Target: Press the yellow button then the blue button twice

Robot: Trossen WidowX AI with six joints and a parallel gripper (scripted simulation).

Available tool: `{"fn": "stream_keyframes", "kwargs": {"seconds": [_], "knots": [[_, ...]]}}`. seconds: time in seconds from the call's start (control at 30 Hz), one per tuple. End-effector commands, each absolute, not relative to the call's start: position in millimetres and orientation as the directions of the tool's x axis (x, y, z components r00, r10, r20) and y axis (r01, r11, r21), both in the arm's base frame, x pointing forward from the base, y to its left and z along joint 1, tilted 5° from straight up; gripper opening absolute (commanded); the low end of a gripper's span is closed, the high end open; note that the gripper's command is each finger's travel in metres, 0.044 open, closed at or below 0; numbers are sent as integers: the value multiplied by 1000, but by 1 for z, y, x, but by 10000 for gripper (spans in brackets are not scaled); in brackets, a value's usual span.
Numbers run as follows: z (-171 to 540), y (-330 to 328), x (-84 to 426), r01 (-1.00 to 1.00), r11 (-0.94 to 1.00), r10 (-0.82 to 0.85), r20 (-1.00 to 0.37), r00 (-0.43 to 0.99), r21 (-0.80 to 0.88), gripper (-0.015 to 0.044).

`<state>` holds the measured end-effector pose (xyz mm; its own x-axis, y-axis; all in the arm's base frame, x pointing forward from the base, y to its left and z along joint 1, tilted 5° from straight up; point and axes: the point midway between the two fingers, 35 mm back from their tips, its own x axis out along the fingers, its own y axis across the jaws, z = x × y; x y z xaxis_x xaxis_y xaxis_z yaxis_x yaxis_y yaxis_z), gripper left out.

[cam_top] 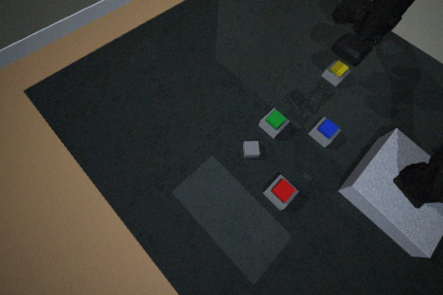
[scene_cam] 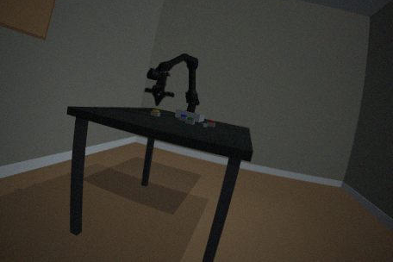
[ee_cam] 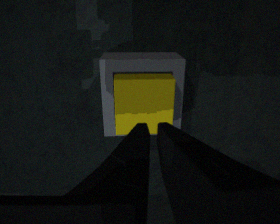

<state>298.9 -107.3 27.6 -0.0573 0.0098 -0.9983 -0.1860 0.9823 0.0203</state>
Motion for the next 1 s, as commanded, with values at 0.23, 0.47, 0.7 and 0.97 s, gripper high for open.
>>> {"fn": "stream_keyframes", "kwargs": {"seconds": [0.23, 0.47, 0.7, 0.97], "knots": [[13, -106, 299, -183, 983, 15, -998, -56, 25, 20], [1, -106, 298, -183, 983, 15, -998, -56, 25, 20], [-6, -106, 297, -183, 983, 15, -998, -56, 25, 20], [-6, -106, 297, -183, 983, 15, -998, -56, 25, 20]]}}
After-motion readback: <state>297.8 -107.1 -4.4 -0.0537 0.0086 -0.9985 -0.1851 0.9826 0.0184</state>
